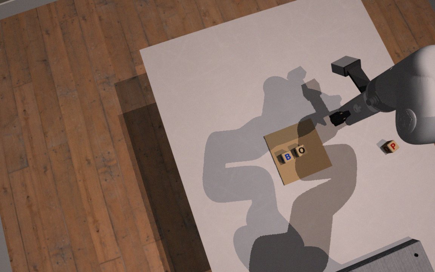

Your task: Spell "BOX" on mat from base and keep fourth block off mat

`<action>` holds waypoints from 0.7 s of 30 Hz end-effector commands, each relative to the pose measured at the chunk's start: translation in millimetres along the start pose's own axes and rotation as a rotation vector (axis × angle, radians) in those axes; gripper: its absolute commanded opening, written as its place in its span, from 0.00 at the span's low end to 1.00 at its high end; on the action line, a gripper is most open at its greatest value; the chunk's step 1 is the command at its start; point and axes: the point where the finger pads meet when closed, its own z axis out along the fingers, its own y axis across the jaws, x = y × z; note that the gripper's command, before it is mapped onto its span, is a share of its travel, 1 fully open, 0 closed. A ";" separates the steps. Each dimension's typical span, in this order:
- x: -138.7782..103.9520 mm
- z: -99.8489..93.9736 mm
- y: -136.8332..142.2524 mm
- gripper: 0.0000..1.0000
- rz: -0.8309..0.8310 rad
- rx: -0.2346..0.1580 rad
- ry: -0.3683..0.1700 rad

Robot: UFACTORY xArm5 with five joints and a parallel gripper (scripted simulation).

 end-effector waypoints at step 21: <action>1.3 21.2 0.4 0.63 0.000 -0.001 0.003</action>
